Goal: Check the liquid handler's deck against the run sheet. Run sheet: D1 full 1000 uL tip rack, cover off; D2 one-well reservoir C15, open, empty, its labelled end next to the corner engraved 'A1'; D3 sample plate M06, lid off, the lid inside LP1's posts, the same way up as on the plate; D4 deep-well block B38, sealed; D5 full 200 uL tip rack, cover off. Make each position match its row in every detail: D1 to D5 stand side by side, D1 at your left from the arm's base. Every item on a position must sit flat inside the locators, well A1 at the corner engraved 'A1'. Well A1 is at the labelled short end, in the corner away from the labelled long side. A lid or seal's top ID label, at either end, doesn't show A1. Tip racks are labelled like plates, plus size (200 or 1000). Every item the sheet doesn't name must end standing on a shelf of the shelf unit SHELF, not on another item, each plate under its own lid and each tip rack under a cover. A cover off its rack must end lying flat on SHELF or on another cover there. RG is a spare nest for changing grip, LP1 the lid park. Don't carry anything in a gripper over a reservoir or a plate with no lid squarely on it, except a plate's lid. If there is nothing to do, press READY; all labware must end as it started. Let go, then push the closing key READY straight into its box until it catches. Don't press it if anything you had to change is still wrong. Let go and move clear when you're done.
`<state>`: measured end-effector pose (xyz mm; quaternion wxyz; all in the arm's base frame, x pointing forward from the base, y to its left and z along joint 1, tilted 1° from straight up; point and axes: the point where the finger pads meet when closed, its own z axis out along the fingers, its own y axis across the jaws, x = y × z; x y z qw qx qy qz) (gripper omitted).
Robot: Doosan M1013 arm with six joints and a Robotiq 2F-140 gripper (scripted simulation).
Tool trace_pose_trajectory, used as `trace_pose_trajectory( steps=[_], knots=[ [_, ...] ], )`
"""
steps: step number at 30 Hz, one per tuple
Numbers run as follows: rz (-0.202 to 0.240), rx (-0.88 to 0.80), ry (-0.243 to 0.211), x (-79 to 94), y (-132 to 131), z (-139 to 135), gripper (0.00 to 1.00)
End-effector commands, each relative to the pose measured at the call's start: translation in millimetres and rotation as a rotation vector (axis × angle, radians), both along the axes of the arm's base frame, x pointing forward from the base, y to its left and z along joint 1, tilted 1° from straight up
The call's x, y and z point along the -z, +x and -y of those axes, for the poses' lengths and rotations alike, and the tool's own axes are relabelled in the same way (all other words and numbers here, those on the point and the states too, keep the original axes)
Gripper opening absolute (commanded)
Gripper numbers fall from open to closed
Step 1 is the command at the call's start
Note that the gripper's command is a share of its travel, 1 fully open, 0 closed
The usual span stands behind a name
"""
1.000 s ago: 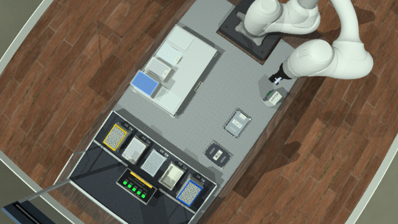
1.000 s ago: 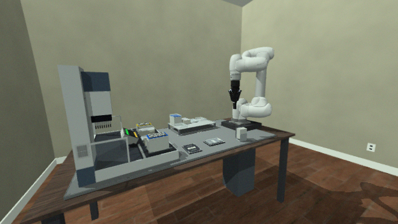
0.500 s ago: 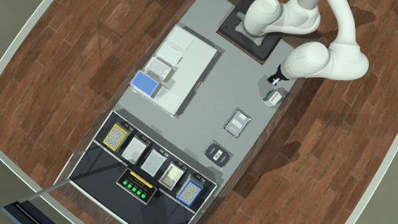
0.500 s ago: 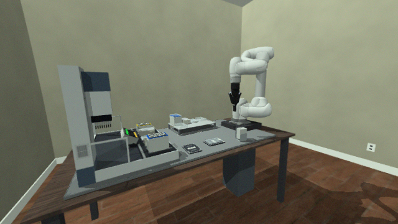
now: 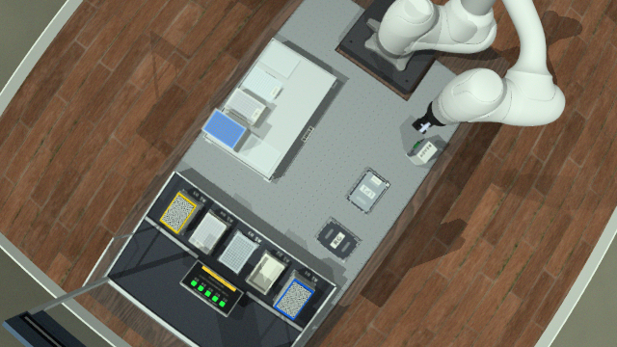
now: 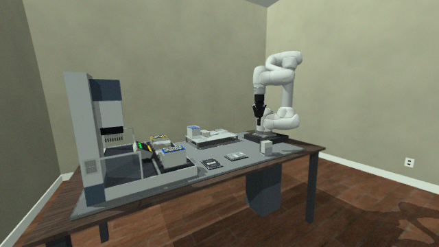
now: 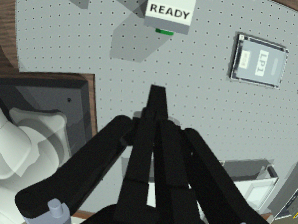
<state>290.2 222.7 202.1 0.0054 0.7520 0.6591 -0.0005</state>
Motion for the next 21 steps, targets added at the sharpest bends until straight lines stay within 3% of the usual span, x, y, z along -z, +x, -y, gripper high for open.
trace_pose_trajectory(
  steps=[1,21],
  knots=[
    [0.000,0.000,0.001,3.8,0,0,0.10],
    [0.000,0.000,0.001,33.8,1,0,0.10]
  ],
)
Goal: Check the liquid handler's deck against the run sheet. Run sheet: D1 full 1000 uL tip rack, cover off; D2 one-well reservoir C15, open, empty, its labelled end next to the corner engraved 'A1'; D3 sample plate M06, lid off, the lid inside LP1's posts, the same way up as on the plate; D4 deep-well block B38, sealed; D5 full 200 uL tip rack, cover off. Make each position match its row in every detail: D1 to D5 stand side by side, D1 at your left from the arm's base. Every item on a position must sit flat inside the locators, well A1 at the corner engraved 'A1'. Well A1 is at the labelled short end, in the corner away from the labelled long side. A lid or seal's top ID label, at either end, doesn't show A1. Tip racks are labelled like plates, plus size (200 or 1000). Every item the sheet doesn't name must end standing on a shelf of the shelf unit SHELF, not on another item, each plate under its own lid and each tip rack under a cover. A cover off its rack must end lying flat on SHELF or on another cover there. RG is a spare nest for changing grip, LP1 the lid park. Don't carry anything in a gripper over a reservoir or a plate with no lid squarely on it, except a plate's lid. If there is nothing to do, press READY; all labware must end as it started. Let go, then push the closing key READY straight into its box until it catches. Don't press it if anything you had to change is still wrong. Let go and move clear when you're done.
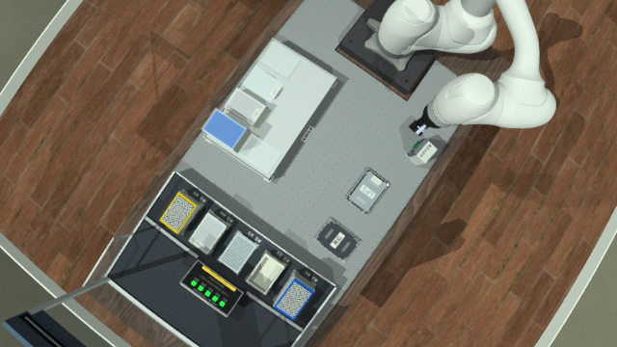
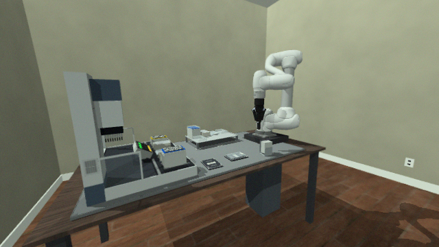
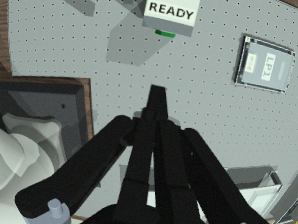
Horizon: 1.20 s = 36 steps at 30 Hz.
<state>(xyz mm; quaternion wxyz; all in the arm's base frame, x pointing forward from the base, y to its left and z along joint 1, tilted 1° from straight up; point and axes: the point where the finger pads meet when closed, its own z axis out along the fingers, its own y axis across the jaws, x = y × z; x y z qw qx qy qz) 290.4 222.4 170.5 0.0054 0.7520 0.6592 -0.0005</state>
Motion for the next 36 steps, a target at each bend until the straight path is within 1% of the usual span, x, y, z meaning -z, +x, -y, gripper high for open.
trace_pose_trajectory(
  steps=[1,5,20,22,36],
  knots=[
    [0.000,0.000,0.001,3.9,0,0,0.10],
    [0.000,0.000,0.001,7.2,0,0,0.10],
    [0.000,0.000,0.001,32.3,1,0,0.10],
    [0.000,0.000,0.001,32.3,1,0,0.10],
    [0.000,0.000,0.001,55.7,1,0,0.10]
  ],
)
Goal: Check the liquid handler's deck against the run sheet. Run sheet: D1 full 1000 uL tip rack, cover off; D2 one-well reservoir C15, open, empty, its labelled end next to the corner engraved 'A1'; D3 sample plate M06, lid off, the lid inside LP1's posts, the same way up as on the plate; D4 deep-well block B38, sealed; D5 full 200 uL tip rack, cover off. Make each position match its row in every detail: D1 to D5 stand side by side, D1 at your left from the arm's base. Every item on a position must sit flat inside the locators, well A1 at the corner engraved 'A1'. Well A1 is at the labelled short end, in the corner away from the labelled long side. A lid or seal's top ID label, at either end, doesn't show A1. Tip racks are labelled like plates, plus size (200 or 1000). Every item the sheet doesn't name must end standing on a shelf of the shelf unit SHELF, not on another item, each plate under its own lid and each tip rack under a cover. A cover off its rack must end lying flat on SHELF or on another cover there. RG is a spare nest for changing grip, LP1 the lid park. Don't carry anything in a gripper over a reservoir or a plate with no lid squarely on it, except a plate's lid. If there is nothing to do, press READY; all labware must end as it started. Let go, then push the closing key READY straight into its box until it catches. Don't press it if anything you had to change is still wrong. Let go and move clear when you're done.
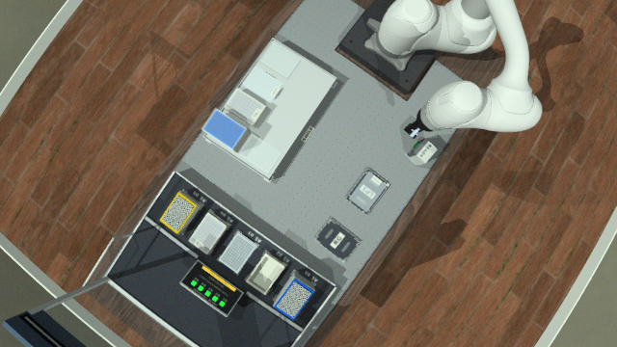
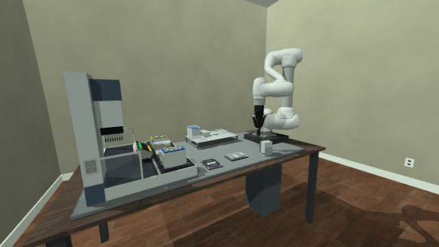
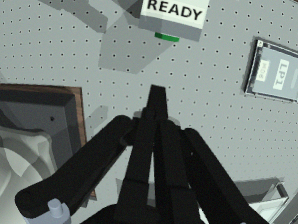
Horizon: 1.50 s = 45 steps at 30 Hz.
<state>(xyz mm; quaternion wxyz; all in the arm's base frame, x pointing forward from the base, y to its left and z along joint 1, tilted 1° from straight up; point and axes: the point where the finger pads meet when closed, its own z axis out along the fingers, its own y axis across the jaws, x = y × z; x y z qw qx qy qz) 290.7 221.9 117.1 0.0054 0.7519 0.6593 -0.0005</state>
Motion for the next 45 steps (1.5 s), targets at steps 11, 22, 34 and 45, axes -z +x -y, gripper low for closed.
trace_pose_trajectory(
  steps=[11,22,34,45],
  knots=[
    [0.000,0.000,0.001,17.3,0,0,0.10],
    [0.000,0.000,0.001,32.2,1,0,0.10],
    [0.000,0.000,0.001,52.3,1,0,0.10],
    [0.000,0.000,0.001,67.3,1,0,0.10]
  ],
)
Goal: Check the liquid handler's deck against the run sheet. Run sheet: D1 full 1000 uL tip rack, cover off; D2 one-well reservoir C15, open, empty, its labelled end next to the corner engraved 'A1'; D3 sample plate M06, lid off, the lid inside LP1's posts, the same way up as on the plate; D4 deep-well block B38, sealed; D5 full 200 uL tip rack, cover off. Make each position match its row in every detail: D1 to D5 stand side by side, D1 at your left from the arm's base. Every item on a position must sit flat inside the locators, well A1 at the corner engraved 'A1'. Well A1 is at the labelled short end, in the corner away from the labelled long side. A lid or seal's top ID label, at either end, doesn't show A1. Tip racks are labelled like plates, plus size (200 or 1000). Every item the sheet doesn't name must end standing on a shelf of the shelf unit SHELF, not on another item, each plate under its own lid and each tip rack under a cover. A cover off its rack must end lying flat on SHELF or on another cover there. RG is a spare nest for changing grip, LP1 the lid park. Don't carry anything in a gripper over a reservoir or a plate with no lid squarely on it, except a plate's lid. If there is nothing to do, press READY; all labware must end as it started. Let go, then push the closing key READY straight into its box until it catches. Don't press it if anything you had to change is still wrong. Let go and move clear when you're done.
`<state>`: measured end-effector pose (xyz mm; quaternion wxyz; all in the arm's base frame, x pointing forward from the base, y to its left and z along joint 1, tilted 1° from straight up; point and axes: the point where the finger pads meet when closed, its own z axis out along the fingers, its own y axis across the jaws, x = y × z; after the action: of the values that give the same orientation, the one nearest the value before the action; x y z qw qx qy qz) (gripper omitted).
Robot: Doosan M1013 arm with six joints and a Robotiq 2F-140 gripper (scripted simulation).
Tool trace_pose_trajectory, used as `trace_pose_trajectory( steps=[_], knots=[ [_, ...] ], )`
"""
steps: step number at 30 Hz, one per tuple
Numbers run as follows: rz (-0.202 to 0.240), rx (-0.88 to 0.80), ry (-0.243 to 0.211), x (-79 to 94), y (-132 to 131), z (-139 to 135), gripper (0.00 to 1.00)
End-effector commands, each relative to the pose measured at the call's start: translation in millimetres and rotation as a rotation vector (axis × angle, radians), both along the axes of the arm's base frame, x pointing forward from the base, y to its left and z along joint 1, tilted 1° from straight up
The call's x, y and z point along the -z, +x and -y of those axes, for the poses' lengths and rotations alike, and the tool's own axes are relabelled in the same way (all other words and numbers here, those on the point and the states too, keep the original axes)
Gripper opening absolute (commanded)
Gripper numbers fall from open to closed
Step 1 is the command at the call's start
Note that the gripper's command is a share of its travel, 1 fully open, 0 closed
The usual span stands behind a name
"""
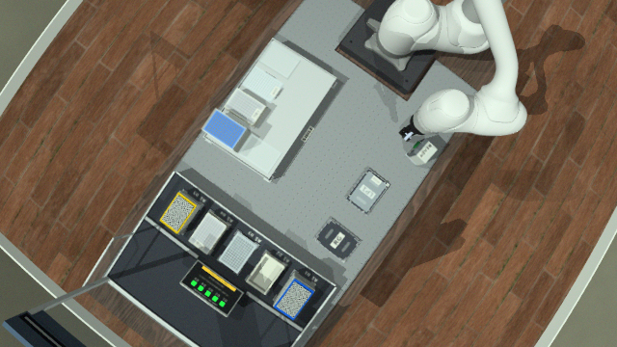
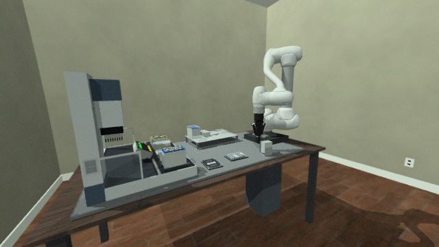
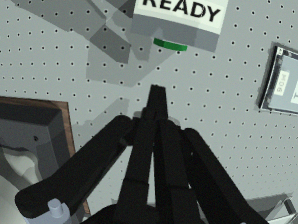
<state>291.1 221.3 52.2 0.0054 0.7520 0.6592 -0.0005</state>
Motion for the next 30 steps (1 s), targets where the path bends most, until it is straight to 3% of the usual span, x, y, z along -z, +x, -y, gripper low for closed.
trace_pose_trajectory(
  steps=[1,7,30],
  knots=[
    [0.000,0.000,0.001,4.1,0,0,0.10],
    [0.000,0.000,0.001,14.1,0,0,0.10],
    [0.000,0.000,0.001,14.4,3,-22,0.10]
  ],
)
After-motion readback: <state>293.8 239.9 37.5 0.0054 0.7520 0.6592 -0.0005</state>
